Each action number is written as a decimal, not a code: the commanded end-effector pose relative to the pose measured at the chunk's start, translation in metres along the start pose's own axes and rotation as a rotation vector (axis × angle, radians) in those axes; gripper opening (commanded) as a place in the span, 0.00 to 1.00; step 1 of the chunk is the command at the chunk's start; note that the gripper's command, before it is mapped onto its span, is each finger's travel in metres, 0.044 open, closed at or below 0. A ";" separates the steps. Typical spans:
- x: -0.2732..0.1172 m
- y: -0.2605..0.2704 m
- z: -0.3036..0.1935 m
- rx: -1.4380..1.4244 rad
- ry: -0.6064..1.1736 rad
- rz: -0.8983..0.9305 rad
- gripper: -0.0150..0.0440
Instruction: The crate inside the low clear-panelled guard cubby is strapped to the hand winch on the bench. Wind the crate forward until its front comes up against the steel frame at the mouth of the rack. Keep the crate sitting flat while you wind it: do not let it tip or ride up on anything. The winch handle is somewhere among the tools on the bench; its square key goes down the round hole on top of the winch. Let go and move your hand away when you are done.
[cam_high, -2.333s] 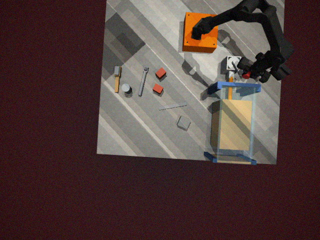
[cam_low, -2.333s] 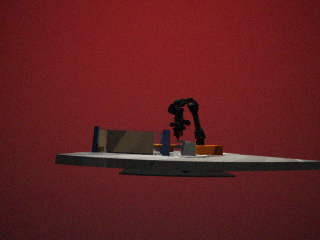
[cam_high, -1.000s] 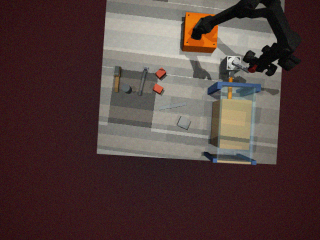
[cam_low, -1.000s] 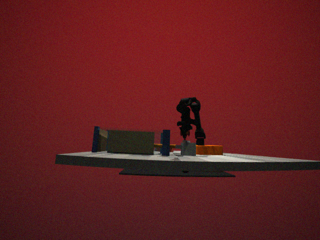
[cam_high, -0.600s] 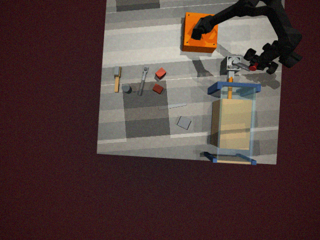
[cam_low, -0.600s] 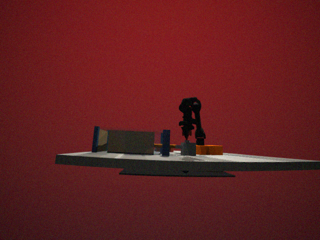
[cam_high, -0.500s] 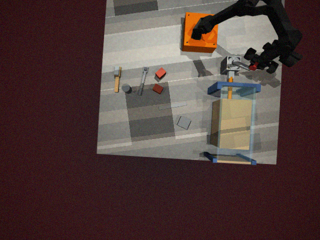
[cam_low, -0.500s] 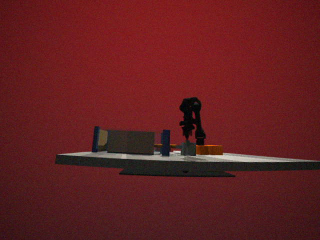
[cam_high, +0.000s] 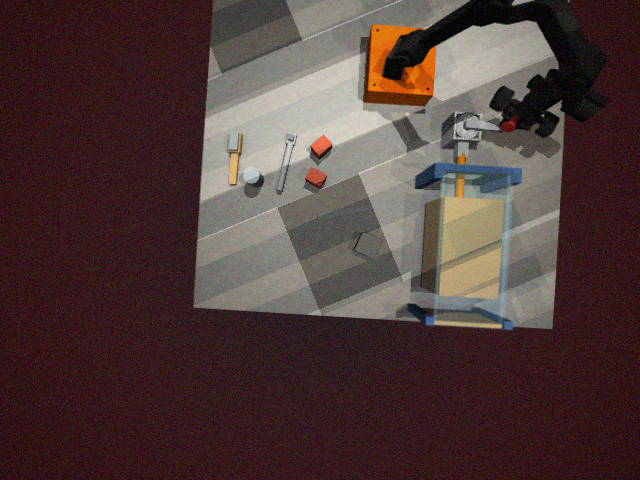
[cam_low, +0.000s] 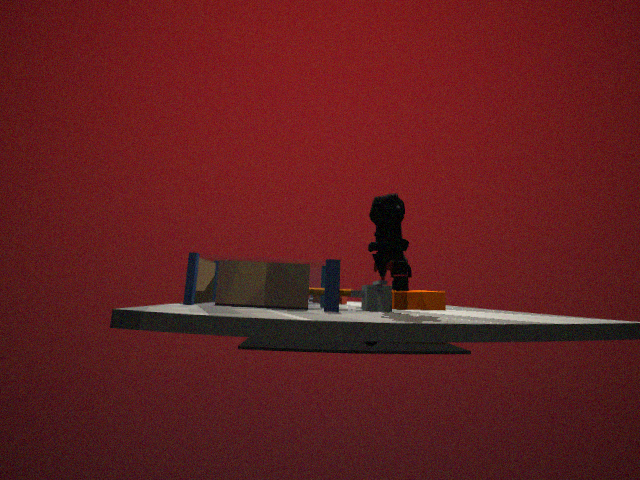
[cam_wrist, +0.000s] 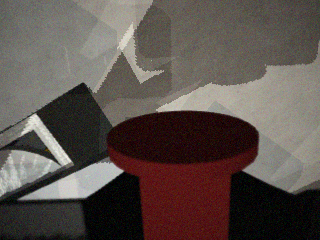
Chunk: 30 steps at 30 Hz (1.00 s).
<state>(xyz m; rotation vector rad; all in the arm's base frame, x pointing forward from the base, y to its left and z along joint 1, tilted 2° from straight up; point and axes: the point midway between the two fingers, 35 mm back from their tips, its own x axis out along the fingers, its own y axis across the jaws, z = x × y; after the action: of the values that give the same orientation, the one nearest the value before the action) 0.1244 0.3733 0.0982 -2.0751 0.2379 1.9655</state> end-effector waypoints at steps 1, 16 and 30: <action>0.001 0.009 0.017 -0.013 -0.032 0.018 0.25; 0.000 0.022 0.032 -0.013 -0.033 0.019 0.25; 0.000 0.037 0.043 -0.013 -0.034 0.020 0.25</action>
<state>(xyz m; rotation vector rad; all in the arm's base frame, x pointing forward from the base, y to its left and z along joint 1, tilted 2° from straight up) 0.0888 0.3608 0.0965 -2.0609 0.2242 1.9687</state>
